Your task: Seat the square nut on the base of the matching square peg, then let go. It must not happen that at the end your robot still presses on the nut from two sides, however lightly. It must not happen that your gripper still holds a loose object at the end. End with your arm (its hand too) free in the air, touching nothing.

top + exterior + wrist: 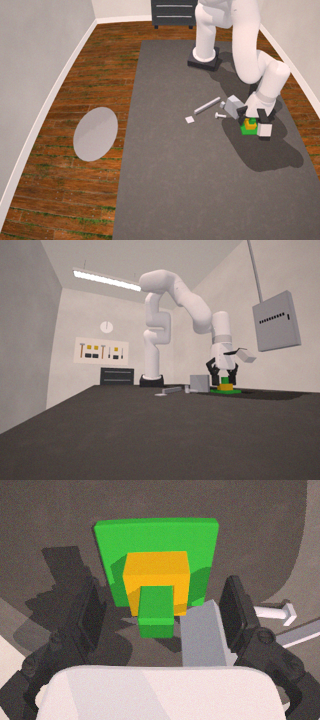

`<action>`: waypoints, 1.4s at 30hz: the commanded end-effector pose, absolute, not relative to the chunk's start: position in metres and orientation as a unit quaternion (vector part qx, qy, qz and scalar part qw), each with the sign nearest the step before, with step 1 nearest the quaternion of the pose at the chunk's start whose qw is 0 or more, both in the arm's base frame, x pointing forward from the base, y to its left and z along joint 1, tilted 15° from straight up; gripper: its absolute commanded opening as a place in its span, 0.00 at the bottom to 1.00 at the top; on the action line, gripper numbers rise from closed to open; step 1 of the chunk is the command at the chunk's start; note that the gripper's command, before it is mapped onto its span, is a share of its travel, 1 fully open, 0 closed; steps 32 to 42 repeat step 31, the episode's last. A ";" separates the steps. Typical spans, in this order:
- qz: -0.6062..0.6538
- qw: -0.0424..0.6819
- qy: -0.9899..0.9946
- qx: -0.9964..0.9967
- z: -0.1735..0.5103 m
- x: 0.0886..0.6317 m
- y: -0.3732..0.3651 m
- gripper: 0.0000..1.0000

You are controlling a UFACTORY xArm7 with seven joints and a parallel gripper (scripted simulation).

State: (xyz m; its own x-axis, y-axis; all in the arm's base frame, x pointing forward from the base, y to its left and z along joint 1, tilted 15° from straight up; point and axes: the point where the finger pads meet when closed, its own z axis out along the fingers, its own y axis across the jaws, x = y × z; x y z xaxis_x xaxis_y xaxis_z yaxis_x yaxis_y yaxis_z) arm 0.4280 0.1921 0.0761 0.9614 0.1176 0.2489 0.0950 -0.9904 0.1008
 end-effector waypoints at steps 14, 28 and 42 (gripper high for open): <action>0.130 0.063 0.041 0.989 0.188 0.411 0.189 1.00; 0.128 0.037 0.056 0.989 0.227 0.386 0.208 1.00; 0.128 0.037 0.056 0.989 0.227 0.386 0.208 1.00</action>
